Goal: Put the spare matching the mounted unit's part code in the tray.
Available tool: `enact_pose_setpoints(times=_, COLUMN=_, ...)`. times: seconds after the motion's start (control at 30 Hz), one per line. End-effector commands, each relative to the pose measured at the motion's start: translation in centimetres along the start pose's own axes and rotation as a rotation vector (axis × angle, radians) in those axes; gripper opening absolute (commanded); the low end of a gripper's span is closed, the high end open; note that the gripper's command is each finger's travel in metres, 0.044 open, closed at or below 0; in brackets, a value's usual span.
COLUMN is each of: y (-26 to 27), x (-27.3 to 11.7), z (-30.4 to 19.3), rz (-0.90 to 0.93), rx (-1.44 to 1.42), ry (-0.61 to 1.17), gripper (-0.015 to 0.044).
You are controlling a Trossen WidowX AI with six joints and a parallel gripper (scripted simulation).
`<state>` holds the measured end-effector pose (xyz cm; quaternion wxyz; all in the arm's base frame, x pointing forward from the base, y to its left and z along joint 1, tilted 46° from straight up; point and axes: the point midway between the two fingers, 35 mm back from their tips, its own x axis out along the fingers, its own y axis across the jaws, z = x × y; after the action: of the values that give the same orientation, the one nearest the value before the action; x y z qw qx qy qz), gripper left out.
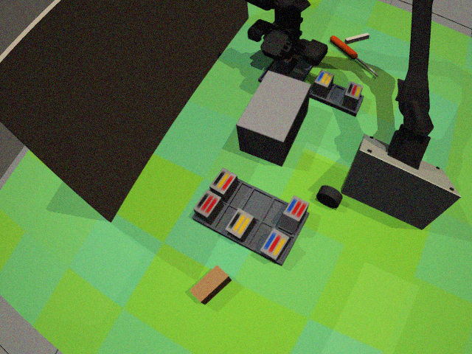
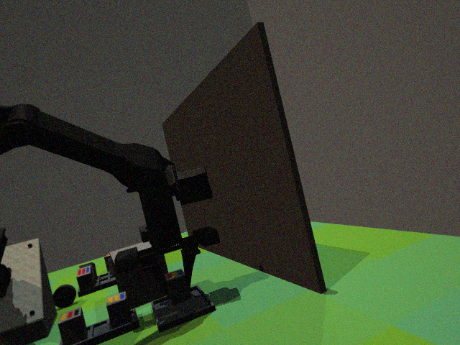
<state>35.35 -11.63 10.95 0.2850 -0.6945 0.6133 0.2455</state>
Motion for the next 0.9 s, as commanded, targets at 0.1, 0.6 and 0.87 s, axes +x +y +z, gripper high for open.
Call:
enact_pose_setpoints(times=0.1, y=0.2, x=0.6, z=0.0, rz=-0.001, rx=-0.003, ry=-0.001, gripper=0.0)
enact_pose_setpoints(times=0.6, y=0.1, x=0.3, z=0.0, rz=0.0, rx=0.0, ry=0.001, gripper=0.0394)
enact_pose_setpoints(times=0.87, y=-0.2, x=-7.6, z=0.2, rz=0.001, rx=-0.003, ry=-0.009, gripper=0.044)
